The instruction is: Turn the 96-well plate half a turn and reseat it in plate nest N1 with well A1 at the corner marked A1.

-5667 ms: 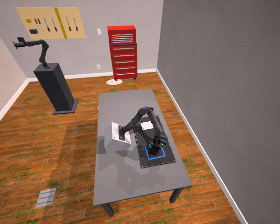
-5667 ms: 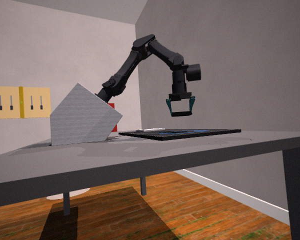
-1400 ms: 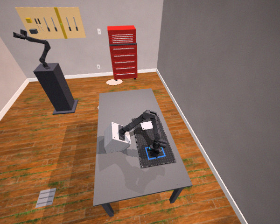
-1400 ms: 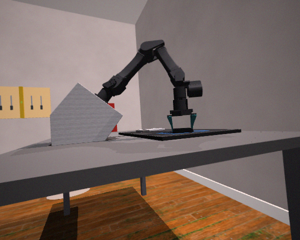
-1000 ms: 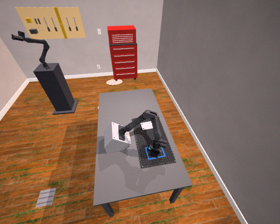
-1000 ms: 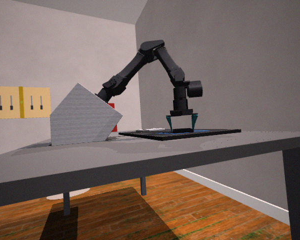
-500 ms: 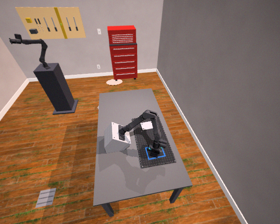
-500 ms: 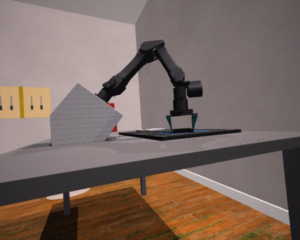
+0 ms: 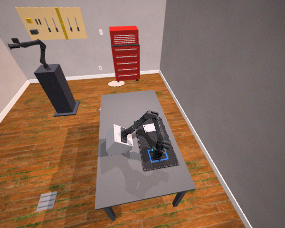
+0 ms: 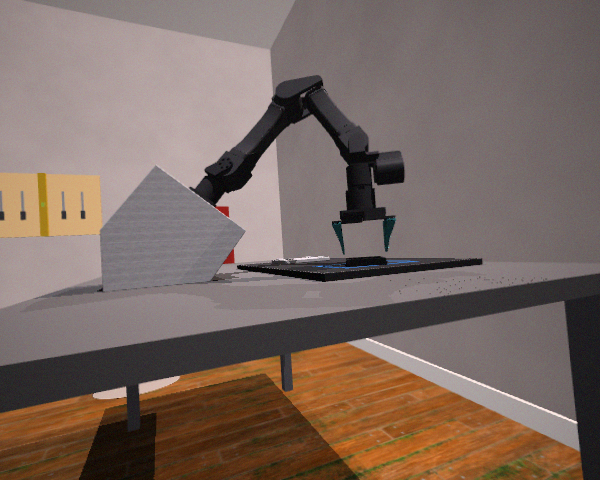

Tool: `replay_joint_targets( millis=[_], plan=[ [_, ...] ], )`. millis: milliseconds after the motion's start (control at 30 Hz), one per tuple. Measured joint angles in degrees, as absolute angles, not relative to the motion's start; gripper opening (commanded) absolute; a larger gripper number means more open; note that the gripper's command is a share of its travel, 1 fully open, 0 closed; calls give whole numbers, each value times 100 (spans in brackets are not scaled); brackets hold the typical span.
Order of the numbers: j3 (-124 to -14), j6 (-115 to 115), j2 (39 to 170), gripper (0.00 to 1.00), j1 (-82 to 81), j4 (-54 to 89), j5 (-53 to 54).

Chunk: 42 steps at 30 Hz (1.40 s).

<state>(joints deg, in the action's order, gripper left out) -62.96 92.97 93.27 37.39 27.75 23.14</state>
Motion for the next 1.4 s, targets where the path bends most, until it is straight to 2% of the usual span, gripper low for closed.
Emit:
replay_joint_targets(
  millis=[800,1400],
  plan=[
    [-6589,9692,8678,100,4154,3909,2519],
    [-6619,9730,8632,100,4182,4040,2543]
  ],
)
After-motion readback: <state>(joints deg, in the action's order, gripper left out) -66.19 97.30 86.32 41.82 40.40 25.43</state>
